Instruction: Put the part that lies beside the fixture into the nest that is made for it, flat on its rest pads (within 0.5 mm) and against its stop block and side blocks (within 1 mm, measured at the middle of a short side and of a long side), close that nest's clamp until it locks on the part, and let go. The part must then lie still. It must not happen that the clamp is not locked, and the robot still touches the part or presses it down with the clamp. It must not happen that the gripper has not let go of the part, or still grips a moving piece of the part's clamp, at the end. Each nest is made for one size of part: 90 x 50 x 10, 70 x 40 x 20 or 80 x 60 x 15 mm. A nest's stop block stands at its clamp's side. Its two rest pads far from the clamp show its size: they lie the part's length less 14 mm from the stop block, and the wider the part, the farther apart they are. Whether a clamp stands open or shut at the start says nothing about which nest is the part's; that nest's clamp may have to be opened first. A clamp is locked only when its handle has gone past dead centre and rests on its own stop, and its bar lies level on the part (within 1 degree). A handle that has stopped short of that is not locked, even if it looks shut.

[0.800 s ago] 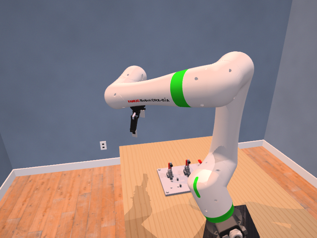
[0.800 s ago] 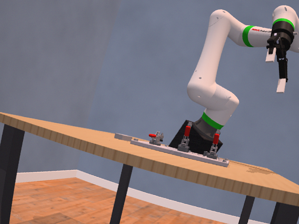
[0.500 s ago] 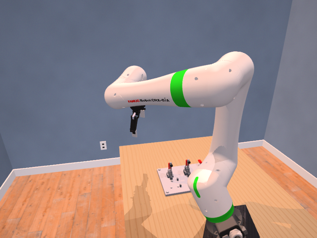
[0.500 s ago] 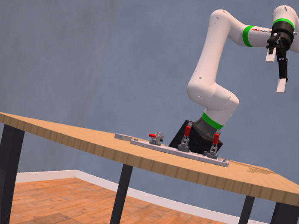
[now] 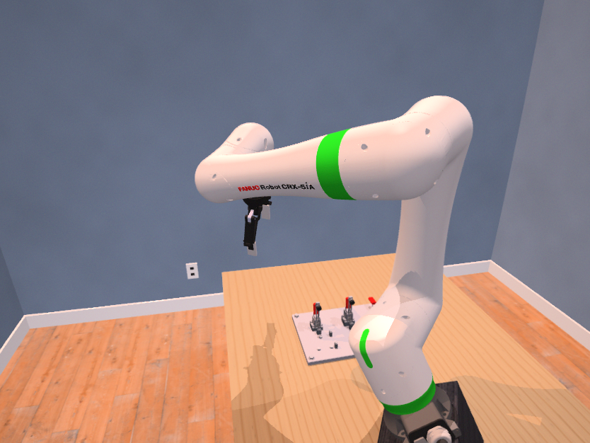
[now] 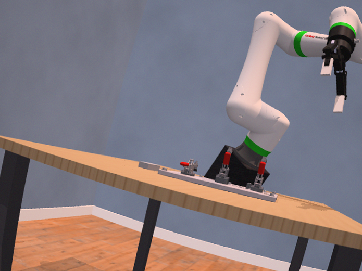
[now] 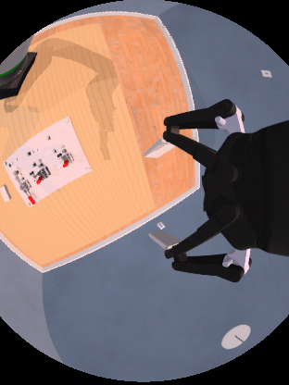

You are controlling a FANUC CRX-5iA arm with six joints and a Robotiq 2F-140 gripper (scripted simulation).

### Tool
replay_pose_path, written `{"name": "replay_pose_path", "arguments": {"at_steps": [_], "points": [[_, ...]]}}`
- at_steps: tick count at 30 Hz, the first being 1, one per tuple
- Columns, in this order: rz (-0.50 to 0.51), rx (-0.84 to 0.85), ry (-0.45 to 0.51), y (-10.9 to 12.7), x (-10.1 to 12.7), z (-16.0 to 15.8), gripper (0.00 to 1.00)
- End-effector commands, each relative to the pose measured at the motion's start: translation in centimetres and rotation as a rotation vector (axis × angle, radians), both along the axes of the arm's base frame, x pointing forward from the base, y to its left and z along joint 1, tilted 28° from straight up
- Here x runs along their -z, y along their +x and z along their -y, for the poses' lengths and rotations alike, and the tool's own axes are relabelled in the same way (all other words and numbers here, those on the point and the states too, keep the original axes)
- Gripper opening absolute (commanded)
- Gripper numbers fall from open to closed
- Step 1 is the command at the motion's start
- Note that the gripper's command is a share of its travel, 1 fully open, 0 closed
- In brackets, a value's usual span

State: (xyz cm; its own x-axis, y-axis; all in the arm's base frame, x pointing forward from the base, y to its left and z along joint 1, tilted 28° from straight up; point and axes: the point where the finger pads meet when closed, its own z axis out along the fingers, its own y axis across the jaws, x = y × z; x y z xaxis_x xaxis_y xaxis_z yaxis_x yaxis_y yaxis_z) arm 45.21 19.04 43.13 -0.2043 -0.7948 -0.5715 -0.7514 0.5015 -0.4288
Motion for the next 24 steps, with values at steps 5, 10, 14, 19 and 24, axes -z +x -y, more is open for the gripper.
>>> {"name": "replay_pose_path", "arguments": {"at_steps": [5, 10, 14, 19, 24], "points": [[0.005, -0.079, -0.107, 0.3, 2.1, 1.8, 1.00], [0.006, -0.155, -0.197, 0.4, 3.9, 3.4, 1.00], [0.004, -0.259, -0.304, 0.3, 6.2, 5.5, 1.00], [0.002, -0.345, -0.379, 0.2, 7.9, 7.0, 1.00], [-0.001, -0.444, -0.454, -0.1, 9.7, 8.7, 1.00]]}}
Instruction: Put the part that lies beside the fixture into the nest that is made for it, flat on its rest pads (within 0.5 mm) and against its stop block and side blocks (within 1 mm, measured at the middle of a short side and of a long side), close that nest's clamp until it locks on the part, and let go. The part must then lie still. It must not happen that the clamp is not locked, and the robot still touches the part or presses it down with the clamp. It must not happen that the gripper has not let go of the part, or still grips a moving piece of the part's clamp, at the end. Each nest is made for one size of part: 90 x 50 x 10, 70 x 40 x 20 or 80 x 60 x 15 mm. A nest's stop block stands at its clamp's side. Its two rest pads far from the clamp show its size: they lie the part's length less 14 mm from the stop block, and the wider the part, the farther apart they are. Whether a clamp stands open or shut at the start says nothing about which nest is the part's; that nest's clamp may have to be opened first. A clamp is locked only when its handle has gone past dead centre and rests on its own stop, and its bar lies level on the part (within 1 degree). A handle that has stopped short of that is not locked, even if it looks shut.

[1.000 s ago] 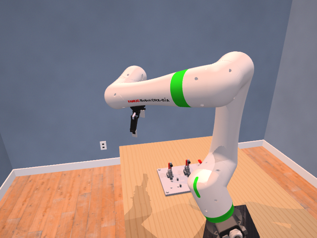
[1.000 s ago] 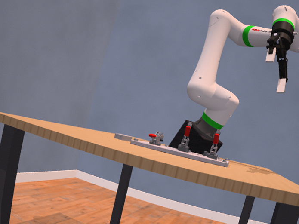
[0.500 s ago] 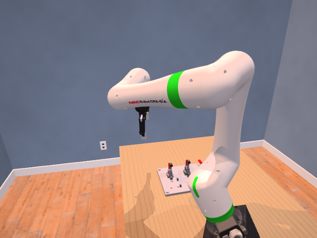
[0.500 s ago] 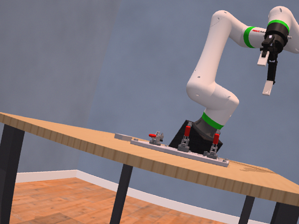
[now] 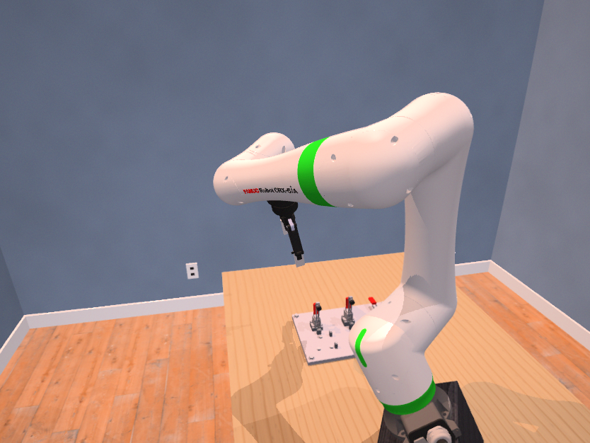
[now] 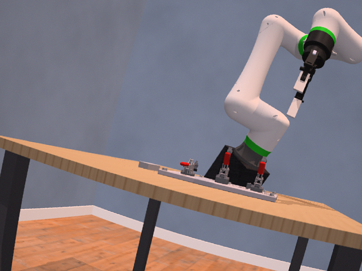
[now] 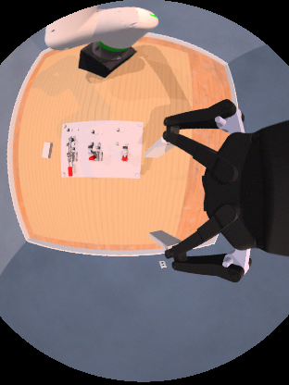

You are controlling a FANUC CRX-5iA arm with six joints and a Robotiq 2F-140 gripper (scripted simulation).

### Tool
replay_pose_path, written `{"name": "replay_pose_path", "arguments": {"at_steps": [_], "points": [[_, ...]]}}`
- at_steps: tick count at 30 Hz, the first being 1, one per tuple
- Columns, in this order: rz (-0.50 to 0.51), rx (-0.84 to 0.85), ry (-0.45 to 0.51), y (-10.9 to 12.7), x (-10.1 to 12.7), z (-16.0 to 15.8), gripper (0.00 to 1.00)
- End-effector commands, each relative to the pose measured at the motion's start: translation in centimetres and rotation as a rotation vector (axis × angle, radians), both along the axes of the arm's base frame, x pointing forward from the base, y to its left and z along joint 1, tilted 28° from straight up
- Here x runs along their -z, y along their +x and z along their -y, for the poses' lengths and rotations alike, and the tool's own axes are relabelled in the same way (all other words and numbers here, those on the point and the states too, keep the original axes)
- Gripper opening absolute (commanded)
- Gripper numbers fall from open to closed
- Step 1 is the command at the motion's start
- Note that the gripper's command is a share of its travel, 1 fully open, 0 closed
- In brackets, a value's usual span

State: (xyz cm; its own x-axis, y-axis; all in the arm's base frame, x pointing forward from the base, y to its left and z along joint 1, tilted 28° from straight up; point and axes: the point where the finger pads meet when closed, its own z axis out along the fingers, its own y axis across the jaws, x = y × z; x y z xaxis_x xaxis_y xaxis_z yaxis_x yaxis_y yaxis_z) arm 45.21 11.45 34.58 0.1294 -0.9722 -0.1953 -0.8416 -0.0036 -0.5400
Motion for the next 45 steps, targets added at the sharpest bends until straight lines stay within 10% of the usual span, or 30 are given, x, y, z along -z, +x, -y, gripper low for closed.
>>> {"name": "replay_pose_path", "arguments": {"at_steps": [1, 45], "points": [[-0.015, -0.076, -0.042, -0.2, 1.2, 1.1, 1.00], [0.039, -1.051, -0.387, -6.3, 13.7, 11.2, 1.00]]}}
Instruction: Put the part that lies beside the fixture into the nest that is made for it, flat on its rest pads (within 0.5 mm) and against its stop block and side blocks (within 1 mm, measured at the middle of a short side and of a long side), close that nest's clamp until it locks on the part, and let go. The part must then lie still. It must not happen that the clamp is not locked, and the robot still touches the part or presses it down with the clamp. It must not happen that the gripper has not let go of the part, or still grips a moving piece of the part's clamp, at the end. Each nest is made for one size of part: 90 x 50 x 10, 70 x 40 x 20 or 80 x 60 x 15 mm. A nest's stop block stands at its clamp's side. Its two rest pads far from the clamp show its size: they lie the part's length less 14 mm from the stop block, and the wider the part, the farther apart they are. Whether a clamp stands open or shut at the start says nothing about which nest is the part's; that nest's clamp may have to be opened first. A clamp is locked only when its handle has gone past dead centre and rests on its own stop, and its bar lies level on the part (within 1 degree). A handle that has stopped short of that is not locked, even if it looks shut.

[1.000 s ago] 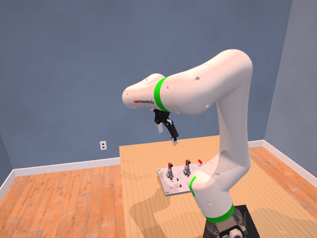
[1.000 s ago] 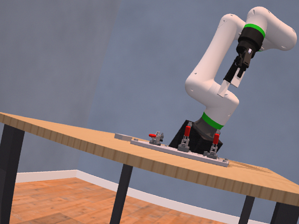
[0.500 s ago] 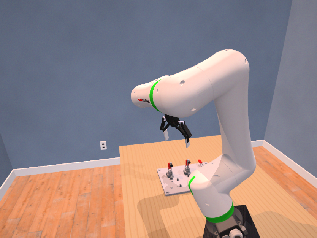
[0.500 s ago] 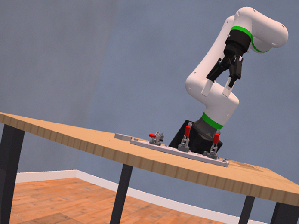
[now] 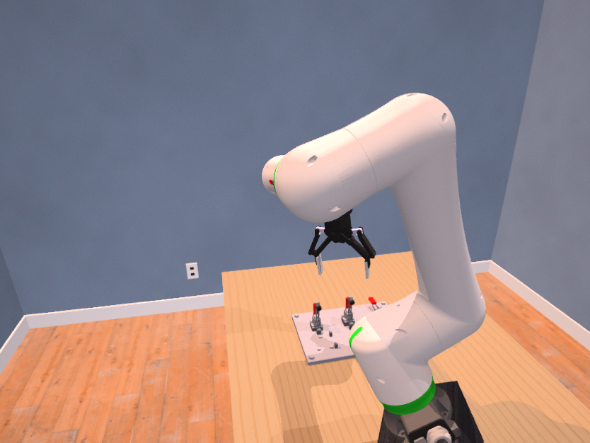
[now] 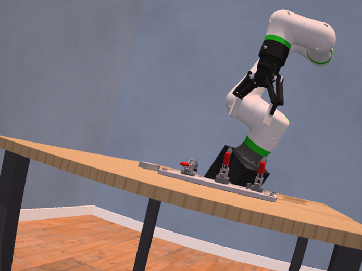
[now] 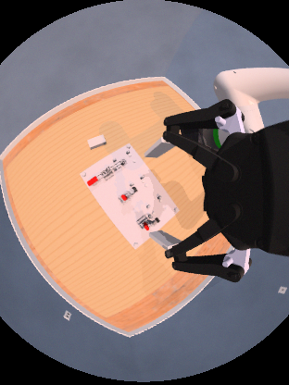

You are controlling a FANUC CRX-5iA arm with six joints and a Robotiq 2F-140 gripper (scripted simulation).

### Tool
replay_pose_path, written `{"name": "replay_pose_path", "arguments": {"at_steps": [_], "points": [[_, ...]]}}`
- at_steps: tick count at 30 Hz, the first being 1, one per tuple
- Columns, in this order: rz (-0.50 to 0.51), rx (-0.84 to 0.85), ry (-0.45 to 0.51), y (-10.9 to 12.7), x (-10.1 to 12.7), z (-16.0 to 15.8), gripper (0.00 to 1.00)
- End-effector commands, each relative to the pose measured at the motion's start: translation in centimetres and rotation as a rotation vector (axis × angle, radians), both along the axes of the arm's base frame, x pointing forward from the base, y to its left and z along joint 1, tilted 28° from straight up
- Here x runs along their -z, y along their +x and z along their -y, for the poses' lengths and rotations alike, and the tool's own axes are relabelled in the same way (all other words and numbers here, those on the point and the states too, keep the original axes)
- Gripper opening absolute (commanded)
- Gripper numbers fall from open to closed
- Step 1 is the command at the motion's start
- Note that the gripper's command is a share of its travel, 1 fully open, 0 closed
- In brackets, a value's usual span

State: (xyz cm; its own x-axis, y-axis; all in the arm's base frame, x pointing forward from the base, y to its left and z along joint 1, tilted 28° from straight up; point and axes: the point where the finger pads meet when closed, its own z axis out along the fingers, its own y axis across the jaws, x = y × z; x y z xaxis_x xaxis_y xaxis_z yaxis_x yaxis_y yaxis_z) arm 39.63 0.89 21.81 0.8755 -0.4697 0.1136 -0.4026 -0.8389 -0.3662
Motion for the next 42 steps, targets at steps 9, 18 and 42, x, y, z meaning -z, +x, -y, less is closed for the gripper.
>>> {"name": "replay_pose_path", "arguments": {"at_steps": [9, 18, 42], "points": [[0.039, -0.262, 0.004, -1.7, 2.1, 1.5, 1.00], [0.107, -0.473, 0.010, -3.1, 3.5, 2.3, 1.00], [0.152, -0.573, 0.014, -3.6, 4.1, 2.6, 1.00]]}}
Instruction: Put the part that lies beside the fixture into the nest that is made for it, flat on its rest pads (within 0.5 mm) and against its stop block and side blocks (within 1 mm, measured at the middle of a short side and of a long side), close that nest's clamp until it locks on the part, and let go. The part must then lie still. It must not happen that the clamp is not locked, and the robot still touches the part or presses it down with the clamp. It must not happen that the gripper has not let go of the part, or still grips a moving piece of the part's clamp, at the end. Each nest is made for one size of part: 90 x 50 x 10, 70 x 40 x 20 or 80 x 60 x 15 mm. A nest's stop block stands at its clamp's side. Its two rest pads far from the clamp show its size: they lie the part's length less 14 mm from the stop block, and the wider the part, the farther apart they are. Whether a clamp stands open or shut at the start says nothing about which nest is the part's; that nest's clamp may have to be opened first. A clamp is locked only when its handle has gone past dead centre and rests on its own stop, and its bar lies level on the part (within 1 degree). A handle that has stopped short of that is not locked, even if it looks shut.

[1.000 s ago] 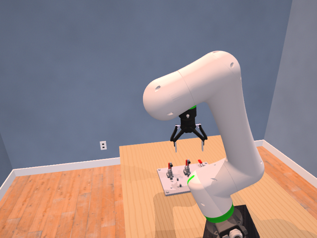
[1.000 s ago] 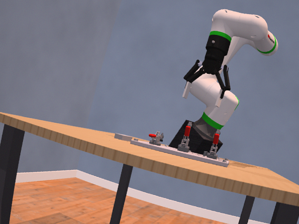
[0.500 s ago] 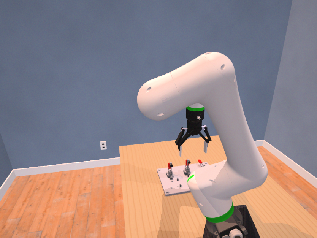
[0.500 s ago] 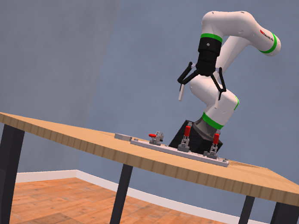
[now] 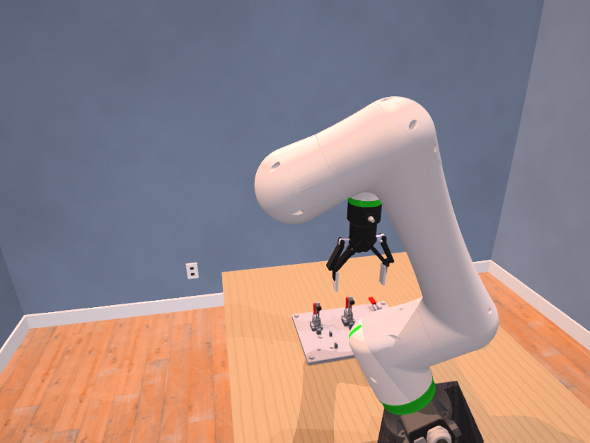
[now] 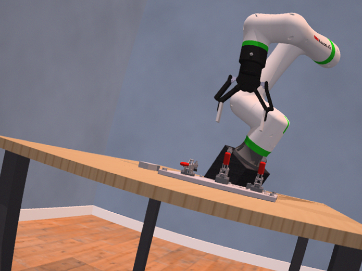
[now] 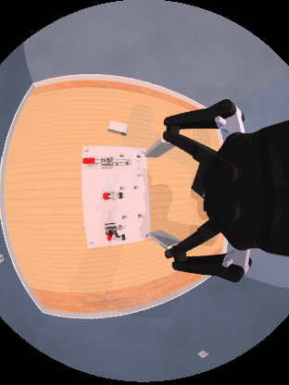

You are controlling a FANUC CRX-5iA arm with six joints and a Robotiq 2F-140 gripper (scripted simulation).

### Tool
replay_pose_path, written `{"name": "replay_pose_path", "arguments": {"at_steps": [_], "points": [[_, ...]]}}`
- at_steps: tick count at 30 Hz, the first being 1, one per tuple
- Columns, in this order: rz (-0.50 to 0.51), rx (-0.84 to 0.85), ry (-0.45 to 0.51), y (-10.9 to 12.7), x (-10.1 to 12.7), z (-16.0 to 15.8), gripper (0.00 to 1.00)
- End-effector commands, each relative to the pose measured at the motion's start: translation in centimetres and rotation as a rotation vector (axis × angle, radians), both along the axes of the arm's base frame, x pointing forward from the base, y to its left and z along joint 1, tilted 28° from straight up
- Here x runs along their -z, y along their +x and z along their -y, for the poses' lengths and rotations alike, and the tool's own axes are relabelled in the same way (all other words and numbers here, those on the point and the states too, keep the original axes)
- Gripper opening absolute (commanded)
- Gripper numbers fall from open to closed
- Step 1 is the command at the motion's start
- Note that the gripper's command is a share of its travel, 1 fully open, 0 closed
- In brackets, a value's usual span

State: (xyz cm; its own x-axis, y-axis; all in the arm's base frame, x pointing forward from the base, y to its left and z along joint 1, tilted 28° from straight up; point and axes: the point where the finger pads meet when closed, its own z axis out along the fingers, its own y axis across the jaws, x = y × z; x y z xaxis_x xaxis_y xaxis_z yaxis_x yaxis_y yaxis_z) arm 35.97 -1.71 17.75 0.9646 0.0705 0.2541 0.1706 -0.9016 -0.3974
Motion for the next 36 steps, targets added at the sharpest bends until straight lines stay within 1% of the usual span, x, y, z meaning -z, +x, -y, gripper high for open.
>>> {"name": "replay_pose_path", "arguments": {"at_steps": [1, 3, 4, 36], "points": [[0.000, 0.000, 0.000, 0.01, -0.02, 0.02, 1.00], [0.000, 0.000, 0.000, 0.01, -0.02, 0.02, 1.00], [0.000, 0.000, 0.000, 0.01, -0.02, 0.02, 0.00], [0.000, 0.000, 0.000, 0.01, -0.02, 0.02, 0.00]]}}
